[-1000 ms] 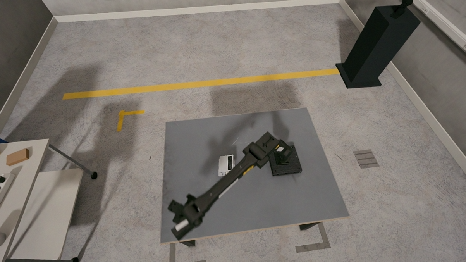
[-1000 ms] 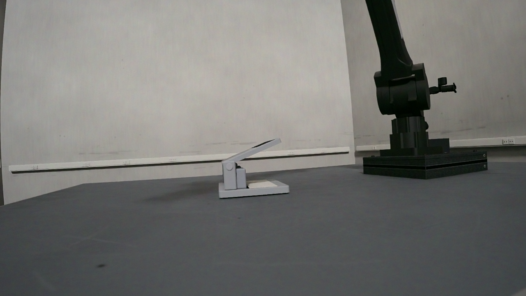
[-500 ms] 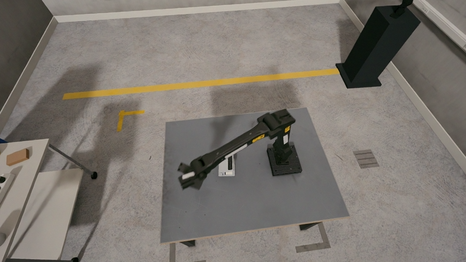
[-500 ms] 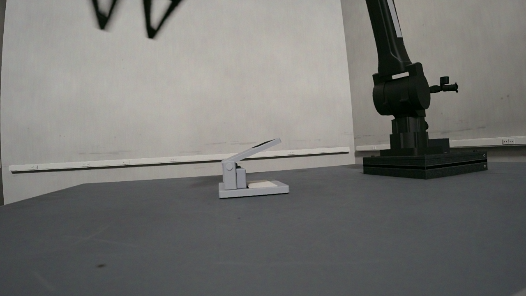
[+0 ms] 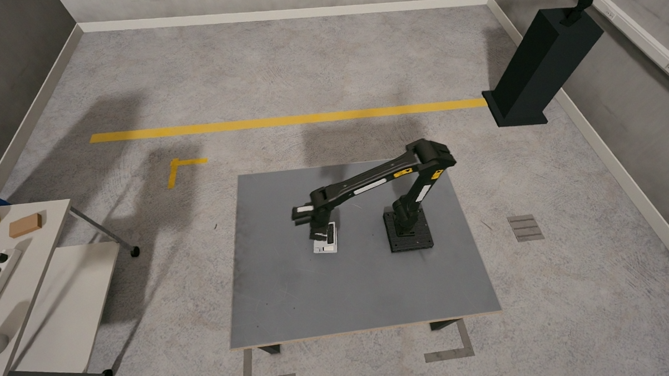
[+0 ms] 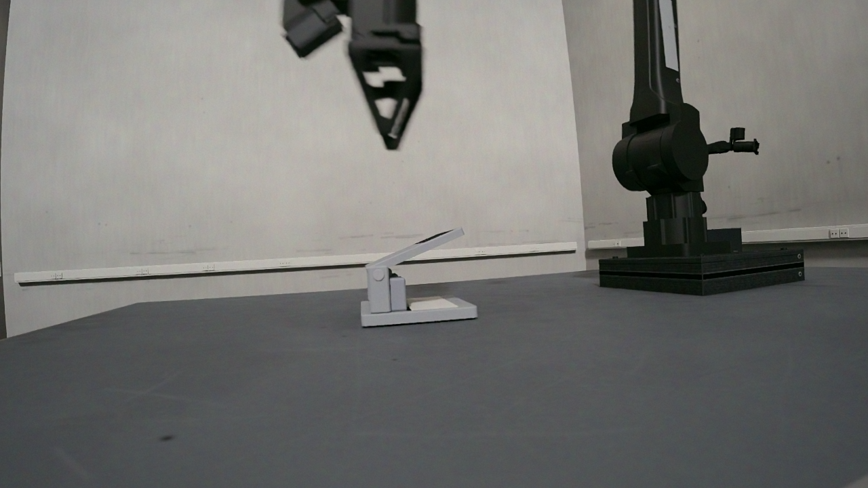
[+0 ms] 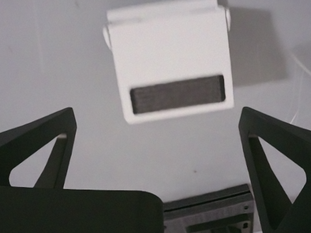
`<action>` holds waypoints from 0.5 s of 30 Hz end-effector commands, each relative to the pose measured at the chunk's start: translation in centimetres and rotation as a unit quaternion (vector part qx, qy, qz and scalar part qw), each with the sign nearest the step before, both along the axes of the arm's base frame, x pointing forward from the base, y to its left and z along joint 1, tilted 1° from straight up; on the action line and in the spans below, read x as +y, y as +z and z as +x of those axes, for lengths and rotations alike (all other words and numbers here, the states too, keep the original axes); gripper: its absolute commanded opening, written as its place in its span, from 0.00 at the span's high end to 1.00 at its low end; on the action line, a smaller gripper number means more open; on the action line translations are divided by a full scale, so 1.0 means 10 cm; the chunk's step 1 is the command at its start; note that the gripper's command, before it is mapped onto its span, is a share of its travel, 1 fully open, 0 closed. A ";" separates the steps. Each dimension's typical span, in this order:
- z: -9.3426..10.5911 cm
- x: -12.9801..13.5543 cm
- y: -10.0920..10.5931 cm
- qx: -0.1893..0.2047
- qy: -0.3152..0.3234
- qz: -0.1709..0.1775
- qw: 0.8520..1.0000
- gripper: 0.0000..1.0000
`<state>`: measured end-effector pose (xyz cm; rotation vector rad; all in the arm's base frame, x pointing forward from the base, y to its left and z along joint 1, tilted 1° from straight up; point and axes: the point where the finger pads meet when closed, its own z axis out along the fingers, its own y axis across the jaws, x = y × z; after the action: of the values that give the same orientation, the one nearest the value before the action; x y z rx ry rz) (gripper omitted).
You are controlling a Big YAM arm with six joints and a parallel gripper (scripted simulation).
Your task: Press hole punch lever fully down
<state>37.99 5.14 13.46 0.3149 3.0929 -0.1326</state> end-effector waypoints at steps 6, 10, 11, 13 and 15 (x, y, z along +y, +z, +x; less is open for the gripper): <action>-0.38 -0.19 -0.10 0.001 0.062 0.035 0.997 0.00; -0.42 -0.20 -0.13 0.006 0.064 0.038 0.997 0.00; -0.43 -0.20 -0.14 0.008 0.064 0.038 0.997 0.00; -0.44 -0.20 -0.15 0.012 0.064 0.038 0.997 0.00; -0.45 -0.21 -0.16 0.014 0.064 0.037 0.997 1.00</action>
<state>33.86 3.57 12.10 0.1261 3.1350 -0.0205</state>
